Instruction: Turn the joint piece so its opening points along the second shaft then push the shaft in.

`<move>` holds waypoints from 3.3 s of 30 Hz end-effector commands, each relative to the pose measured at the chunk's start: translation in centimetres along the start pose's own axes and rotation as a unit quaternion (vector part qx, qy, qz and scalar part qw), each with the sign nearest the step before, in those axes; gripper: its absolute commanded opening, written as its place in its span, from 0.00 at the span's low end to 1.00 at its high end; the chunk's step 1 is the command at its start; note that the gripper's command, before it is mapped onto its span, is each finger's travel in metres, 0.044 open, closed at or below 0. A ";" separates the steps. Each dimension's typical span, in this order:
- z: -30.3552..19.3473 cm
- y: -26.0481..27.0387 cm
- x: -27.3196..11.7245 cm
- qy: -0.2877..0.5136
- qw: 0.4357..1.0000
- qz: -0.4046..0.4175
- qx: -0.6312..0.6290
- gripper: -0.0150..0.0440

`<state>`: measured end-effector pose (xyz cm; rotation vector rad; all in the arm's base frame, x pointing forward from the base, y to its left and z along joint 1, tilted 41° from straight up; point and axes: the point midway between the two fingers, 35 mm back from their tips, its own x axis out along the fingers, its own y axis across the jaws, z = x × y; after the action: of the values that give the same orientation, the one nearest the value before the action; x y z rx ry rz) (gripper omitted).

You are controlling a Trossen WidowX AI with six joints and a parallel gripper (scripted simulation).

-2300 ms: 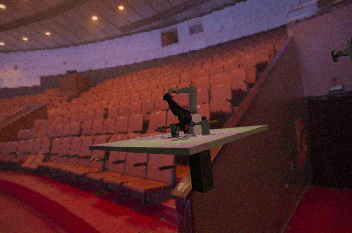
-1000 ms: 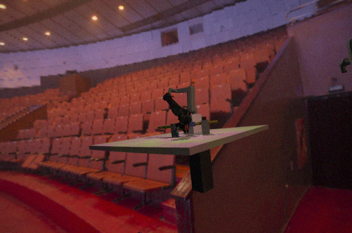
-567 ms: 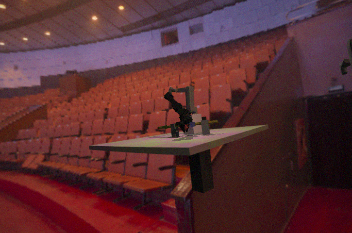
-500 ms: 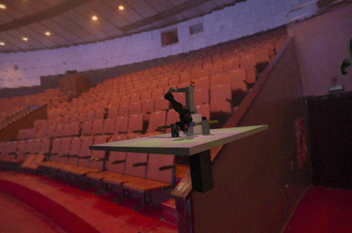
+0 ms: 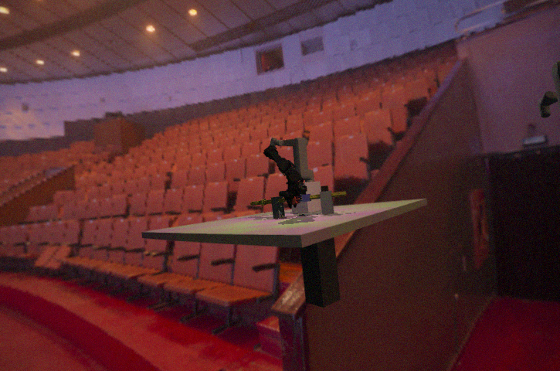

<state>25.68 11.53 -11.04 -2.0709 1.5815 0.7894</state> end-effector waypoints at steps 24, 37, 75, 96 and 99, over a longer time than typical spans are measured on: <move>-0.2 0.0 -0.4 0.024 1.000 0.001 0.004 0.25; -0.2 0.0 -0.4 0.024 1.000 0.001 0.004 0.43; -0.5 0.2 -1.4 -0.082 0.996 0.012 0.011 1.00; -0.8 0.0 -3.0 -0.200 0.980 -0.004 0.015 1.00; -0.8 -0.1 -3.6 -0.195 0.979 0.005 0.053 1.00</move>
<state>25.13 13.16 -8.39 -1.7438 1.3600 1.0811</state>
